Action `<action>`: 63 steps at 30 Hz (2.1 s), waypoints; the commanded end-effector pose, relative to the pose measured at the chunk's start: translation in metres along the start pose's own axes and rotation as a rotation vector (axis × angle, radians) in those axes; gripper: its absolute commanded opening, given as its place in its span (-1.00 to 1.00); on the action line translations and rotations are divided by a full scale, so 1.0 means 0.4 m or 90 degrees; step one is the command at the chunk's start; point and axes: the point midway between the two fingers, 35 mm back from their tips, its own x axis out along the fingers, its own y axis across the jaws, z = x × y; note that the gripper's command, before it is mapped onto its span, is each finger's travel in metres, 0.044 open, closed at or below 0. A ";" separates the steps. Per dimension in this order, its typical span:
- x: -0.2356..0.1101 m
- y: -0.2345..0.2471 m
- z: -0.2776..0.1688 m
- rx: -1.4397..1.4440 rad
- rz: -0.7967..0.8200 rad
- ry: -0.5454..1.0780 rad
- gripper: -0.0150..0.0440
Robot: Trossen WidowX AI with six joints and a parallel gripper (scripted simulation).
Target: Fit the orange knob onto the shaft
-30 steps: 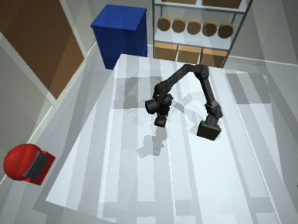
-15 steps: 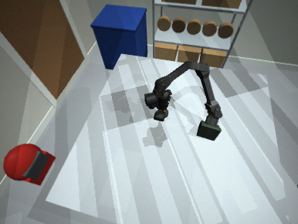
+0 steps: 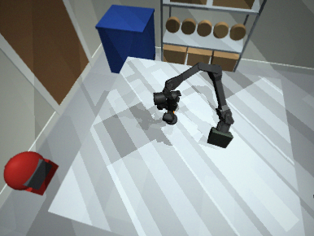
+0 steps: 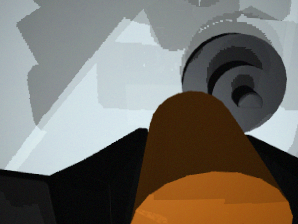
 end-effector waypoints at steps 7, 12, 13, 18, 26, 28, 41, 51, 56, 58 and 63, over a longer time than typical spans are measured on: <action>0.021 -0.075 0.007 -0.001 -0.009 -0.003 -0.49; 0.030 -0.101 0.008 -0.001 -0.013 -0.001 -0.49; 0.032 -0.101 0.008 -0.001 -0.013 -0.001 -0.49; 0.057 -0.101 0.008 -0.001 -0.013 -0.001 -0.49; 0.095 -0.103 0.007 -0.001 -0.014 -0.001 -0.49; 0.088 -0.103 0.008 0.003 -0.014 -0.001 -0.49; 0.094 -0.104 0.008 0.003 -0.014 -0.001 -0.49; 0.095 -0.104 0.004 0.003 -0.014 -0.001 -0.49; 0.095 -0.104 0.004 0.003 -0.014 -0.001 -0.49; 0.090 -0.103 0.004 0.003 -0.014 -0.001 -0.49; 0.082 -0.104 0.005 -0.002 -0.014 -0.001 -0.49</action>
